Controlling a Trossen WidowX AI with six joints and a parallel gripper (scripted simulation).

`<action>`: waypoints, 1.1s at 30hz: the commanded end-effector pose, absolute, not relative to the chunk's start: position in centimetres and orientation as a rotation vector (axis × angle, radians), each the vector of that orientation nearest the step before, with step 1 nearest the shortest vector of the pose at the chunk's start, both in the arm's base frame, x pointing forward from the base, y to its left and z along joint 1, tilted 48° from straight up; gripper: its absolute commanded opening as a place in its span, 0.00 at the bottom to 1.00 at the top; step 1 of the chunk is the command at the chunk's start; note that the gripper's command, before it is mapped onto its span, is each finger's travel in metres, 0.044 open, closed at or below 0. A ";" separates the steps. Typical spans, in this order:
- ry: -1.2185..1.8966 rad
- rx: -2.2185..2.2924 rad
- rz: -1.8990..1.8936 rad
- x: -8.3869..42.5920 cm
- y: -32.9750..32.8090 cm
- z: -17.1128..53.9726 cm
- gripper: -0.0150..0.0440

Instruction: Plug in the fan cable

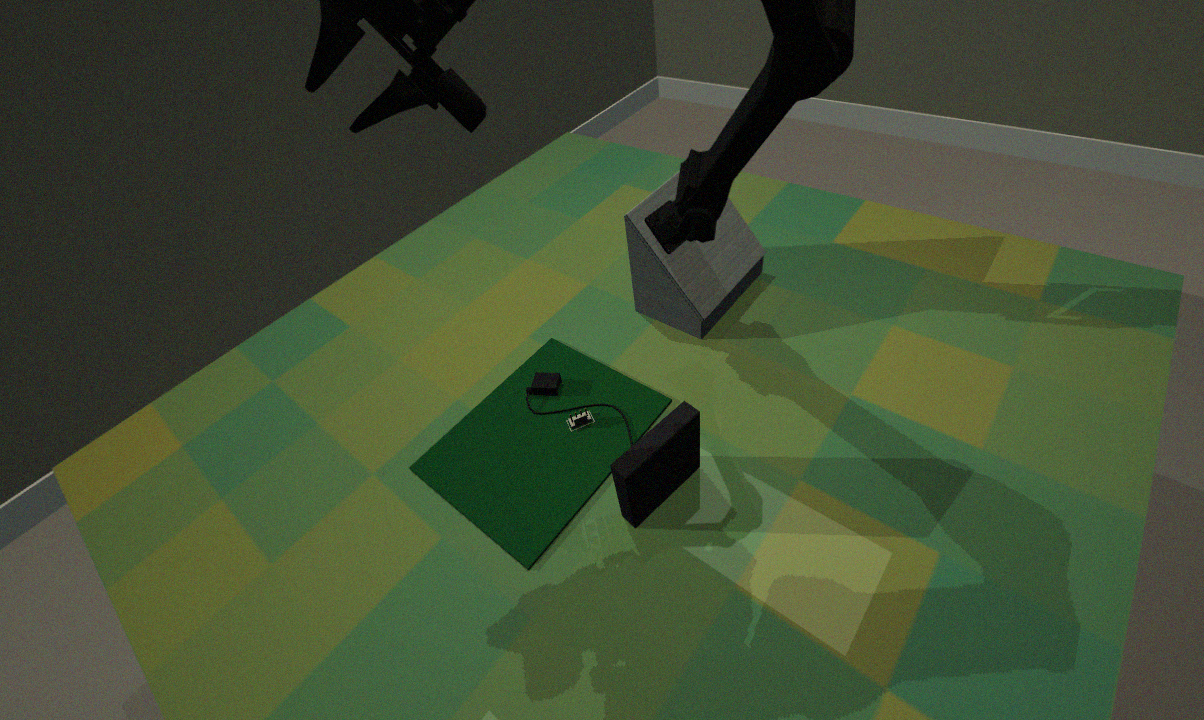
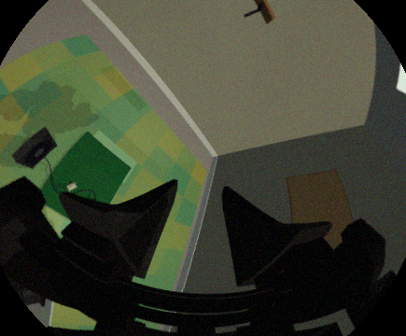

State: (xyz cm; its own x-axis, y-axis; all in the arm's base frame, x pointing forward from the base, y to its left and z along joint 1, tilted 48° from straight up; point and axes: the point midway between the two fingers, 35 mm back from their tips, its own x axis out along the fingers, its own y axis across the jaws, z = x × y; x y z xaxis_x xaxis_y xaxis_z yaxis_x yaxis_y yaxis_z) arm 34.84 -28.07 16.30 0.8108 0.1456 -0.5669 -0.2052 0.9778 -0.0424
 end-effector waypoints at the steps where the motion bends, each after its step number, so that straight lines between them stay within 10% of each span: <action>1: 0.725 0.153 0.261 35.9 -25.0 11.4 0.61; 21: 2.091 1.503 0.144 28.6 -0.9 -7.2 0.61; 33: 2.108 1.511 0.137 28.4 1.6 -9.3 0.61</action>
State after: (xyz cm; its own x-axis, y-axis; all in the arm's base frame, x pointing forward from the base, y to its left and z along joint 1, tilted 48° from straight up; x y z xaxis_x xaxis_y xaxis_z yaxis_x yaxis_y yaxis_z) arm 28.76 0.82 -8.54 -0.2218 0.8995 -0.3764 0.8397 0.3724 0.3953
